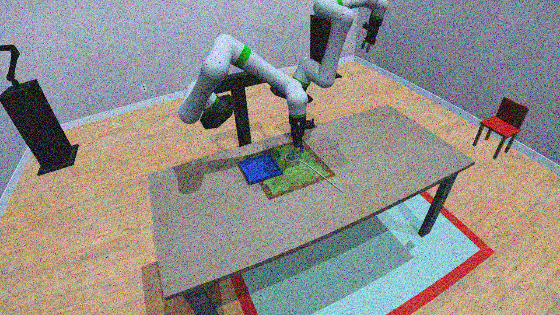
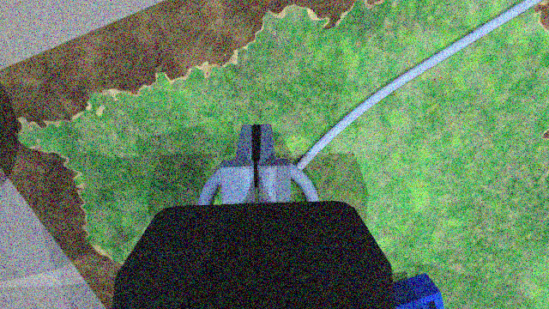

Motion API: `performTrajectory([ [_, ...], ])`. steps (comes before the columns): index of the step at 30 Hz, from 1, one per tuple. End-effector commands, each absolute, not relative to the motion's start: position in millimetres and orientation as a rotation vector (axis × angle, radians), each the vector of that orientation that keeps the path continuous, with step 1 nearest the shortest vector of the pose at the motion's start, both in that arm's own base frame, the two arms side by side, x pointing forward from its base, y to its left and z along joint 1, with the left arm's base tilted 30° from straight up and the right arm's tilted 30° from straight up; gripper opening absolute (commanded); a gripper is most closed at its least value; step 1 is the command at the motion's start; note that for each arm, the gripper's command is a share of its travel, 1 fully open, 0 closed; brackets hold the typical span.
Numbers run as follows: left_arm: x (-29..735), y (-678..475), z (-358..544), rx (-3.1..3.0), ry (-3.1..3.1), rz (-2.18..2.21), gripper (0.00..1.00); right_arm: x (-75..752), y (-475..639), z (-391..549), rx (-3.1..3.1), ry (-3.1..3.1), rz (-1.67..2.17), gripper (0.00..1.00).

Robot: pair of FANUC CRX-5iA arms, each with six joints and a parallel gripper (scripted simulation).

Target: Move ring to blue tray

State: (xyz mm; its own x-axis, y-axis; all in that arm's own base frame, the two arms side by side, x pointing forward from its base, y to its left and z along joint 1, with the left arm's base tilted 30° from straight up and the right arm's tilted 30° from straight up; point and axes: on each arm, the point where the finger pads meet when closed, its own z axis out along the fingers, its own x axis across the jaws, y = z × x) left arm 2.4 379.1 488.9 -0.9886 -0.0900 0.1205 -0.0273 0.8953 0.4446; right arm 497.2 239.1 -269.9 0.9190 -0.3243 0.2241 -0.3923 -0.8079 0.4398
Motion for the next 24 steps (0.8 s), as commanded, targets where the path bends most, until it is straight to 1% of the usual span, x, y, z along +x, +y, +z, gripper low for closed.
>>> performTrajectory([
  [1,2.7,378.9,489.9,0.091,-2.923,-0.686,1.00,498.2,237.5,-274.4,2.590,-0.515,0.191,0.00],
  [24,2.7,378.9,489.9,0.091,-2.923,-0.686,1.00,498.6,231.5,-285.2,2.590,-0.515,0.191,0.00],
])
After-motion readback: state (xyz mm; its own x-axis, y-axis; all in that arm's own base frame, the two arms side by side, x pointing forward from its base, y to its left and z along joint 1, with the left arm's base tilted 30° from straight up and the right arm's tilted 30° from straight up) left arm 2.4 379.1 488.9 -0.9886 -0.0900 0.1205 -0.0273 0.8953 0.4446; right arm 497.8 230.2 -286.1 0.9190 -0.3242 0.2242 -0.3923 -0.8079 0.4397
